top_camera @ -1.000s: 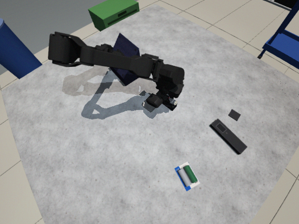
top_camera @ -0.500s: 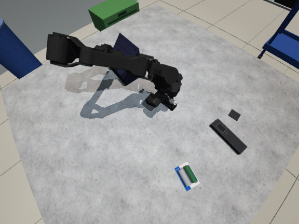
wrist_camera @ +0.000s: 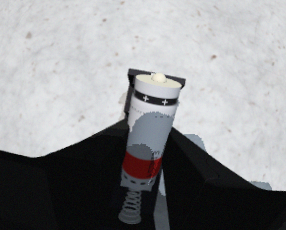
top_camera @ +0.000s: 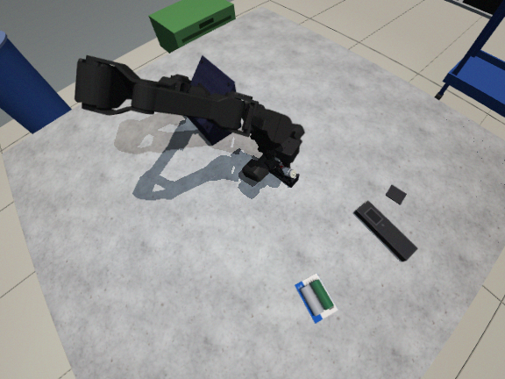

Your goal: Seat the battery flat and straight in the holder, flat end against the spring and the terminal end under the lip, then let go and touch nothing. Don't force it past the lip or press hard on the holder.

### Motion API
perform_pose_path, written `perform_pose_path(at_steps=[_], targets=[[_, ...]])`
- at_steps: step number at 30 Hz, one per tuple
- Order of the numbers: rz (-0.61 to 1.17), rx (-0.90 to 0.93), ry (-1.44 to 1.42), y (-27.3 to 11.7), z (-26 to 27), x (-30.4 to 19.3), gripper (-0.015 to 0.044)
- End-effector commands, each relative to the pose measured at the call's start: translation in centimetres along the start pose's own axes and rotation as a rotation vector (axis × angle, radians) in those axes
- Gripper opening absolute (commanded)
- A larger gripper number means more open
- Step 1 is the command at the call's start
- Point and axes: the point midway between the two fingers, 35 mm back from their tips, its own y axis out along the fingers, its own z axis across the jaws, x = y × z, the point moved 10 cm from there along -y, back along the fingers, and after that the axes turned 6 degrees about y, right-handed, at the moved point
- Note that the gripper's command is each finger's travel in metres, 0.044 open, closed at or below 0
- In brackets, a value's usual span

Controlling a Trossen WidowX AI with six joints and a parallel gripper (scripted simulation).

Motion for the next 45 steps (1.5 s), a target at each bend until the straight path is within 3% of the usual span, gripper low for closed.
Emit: perform_pose_path(at_steps=[1,45], targets=[[-0.002,0.003,-0.003,-0.1,0.0,-0.4,0.0072],[0.041,0.011,-0.006,-0.6,0.0,-1.6,0.0072]])
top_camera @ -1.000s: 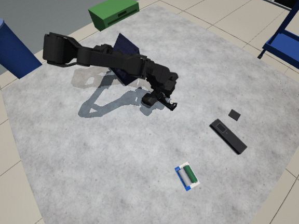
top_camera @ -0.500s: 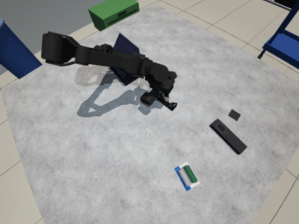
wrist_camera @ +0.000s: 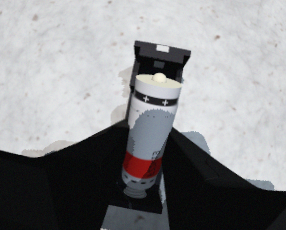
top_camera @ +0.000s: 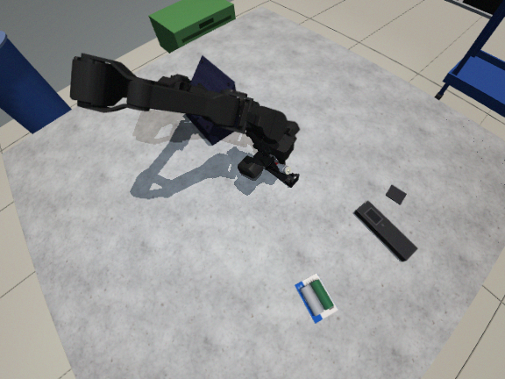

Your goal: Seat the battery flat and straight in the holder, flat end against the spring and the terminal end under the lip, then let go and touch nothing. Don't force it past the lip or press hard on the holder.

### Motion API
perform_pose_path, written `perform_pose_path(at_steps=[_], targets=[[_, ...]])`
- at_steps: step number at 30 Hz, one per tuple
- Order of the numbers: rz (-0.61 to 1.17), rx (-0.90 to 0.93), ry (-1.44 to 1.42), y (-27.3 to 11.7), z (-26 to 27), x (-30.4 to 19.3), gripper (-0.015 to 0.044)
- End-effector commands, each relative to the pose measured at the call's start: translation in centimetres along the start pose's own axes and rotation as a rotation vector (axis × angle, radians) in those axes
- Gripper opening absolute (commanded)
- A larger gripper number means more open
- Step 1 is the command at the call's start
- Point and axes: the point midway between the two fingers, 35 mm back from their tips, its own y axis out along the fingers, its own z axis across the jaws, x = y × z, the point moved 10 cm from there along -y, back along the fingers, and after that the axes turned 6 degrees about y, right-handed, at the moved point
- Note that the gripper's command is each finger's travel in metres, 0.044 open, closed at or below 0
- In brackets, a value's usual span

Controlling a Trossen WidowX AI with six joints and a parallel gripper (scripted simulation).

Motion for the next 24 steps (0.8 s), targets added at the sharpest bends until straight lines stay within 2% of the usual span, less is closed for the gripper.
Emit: perform_pose_path(at_steps=[1,24], targets=[[0.027,0.005,-0.006,0.2,0.1,-0.1,0.0072],[0.13,0.012,0.004,1.1,0.6,1.5,0.0072]])
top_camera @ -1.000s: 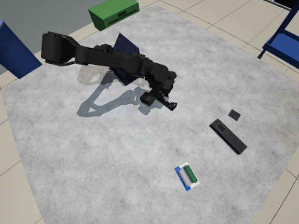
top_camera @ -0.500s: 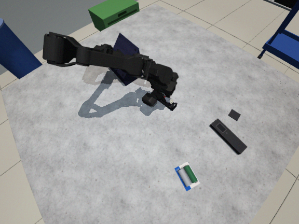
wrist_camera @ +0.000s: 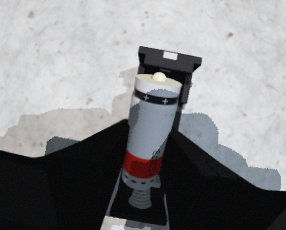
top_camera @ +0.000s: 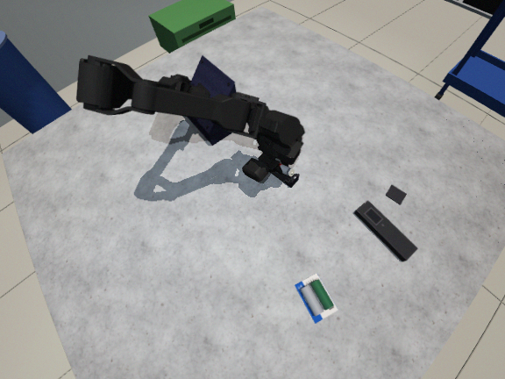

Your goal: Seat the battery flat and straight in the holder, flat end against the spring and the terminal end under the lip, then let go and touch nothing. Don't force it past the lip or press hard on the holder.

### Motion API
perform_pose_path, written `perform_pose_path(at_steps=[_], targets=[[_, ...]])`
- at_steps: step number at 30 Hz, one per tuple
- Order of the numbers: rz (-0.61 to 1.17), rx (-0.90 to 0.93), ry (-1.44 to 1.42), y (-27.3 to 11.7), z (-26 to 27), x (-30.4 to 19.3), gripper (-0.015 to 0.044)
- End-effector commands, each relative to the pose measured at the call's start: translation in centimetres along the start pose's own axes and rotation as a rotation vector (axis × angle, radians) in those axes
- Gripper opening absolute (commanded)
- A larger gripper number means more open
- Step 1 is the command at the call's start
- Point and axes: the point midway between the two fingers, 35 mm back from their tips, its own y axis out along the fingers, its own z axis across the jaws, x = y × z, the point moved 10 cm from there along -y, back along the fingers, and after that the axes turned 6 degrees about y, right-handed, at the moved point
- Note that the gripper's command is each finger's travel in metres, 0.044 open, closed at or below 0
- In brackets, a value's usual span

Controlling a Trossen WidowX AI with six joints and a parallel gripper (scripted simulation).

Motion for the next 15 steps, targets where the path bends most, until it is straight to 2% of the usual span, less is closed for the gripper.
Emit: perform_pose_path(at_steps=[1,15], targets=[[0.032,0.01,-0.006,0.3,0.22,-0.07,0.0072],[0.105,0.008,0.002,0.67,0.31,0.8,0.0072]])
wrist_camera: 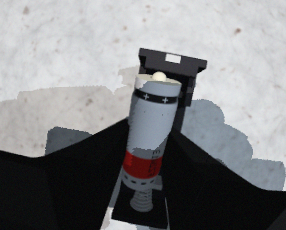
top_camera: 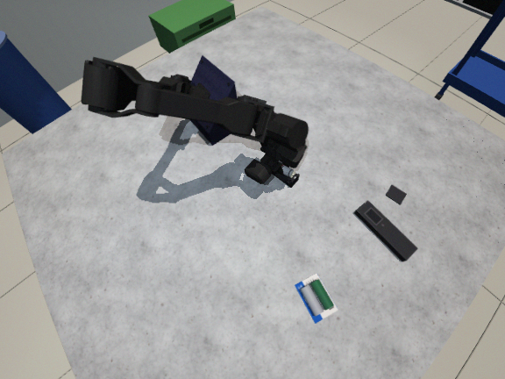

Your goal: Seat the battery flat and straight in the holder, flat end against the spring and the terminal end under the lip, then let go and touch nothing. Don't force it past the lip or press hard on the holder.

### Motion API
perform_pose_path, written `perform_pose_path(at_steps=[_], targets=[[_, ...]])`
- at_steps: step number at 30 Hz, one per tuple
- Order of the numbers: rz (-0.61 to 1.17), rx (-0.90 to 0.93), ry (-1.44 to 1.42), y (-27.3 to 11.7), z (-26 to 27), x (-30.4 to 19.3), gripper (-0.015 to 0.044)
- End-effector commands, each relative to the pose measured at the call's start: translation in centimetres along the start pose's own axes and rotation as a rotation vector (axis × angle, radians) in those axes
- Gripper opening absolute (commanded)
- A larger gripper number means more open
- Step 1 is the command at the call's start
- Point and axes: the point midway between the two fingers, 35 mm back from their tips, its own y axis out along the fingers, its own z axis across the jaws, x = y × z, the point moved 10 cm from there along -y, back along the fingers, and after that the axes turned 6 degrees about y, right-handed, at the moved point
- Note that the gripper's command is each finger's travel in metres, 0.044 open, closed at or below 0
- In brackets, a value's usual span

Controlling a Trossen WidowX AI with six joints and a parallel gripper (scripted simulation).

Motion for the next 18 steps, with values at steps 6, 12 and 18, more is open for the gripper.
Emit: perform_pose_path(at_steps=[6,12,18], targets=[[0.066,0.008,-0.003,0.4,0.2,0.2,0.0072],[0.099,0.005,0.0,0.5,0.2,0.5,0.0072],[0.133,0.002,0.003,0.6,0.1,0.9,0.0072]])
